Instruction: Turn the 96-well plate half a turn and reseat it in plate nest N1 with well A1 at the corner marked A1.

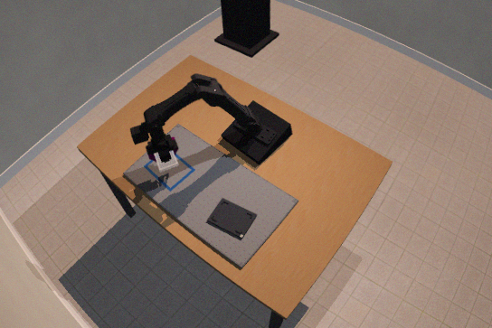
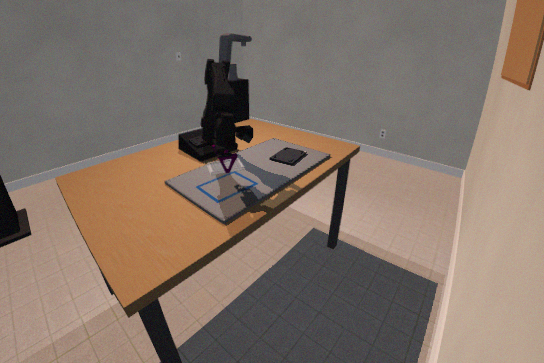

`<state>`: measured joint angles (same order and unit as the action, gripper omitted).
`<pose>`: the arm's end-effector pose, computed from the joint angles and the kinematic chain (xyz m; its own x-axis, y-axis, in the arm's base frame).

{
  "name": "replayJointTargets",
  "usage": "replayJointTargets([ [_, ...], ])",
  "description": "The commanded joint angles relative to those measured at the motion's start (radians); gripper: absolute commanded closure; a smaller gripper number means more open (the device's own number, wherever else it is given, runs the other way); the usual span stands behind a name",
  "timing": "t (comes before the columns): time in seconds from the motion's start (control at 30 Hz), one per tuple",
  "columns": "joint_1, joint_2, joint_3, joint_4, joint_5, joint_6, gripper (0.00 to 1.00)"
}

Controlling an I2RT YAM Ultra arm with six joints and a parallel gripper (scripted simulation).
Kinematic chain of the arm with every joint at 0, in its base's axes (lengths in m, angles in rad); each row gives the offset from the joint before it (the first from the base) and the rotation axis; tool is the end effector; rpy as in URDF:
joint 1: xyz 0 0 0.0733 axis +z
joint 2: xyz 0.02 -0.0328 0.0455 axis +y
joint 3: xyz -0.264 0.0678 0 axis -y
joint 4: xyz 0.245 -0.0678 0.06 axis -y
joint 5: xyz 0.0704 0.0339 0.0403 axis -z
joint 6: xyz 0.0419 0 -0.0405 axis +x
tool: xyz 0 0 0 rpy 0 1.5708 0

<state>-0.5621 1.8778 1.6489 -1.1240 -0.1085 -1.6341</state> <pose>0.3212 -0.1956 0.2639 -0.4567 -0.8848 -0.0918 -0.8567 0.4653 -0.2224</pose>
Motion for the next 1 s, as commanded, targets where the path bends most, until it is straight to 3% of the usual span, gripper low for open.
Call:
replayJointTargets([
  [0.0,0.007,-0.027,0.022,0.001,-0.012,0.007,1.00],
  [0.1,0.010,-0.012,-0.016,0.018,-0.012,0.008,1.00],
  [0.97,0.013,0.011,-0.049,0.073,-0.011,0.012,1.00],
])
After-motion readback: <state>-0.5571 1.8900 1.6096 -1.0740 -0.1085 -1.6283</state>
